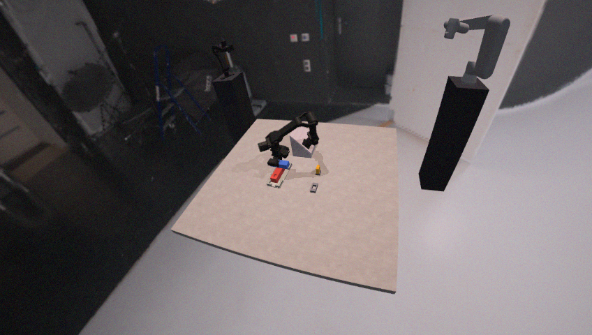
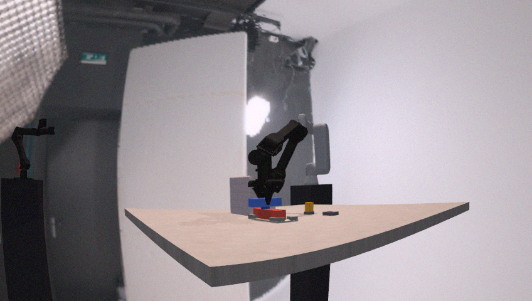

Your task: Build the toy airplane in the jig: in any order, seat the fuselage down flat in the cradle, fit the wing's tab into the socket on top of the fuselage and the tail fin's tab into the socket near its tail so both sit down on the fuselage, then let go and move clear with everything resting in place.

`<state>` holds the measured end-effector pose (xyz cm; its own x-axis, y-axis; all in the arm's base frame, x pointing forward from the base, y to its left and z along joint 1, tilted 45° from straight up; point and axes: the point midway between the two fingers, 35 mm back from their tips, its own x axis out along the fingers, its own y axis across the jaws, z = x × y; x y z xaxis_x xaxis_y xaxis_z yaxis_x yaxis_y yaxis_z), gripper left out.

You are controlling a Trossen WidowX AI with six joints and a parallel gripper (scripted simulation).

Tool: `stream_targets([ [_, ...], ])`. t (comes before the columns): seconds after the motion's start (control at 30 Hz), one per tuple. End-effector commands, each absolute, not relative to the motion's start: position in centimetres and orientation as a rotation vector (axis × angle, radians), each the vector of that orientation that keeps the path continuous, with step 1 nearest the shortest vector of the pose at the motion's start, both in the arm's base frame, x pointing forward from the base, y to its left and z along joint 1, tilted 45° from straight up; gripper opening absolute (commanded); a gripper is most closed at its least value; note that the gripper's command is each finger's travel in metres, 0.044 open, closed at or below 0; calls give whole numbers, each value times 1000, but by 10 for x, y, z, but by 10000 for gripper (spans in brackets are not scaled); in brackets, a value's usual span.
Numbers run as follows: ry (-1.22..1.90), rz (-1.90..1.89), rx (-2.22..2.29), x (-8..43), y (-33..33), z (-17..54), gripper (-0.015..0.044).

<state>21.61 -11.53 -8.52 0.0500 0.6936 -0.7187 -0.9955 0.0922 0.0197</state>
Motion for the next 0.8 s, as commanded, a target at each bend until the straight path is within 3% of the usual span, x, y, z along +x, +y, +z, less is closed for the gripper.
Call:
stream_targets([
  [0.0, 662, 1401, -577, 216, -116, -85, 83],
  [0.07, 662, 1401, -577, 216, -116, -85, 30],
  [0.57, 662, 1401, -577, 216, -116, -85, 424],
  [0.77, 662, 1401, -577, 216, -116, -85, 440],
])
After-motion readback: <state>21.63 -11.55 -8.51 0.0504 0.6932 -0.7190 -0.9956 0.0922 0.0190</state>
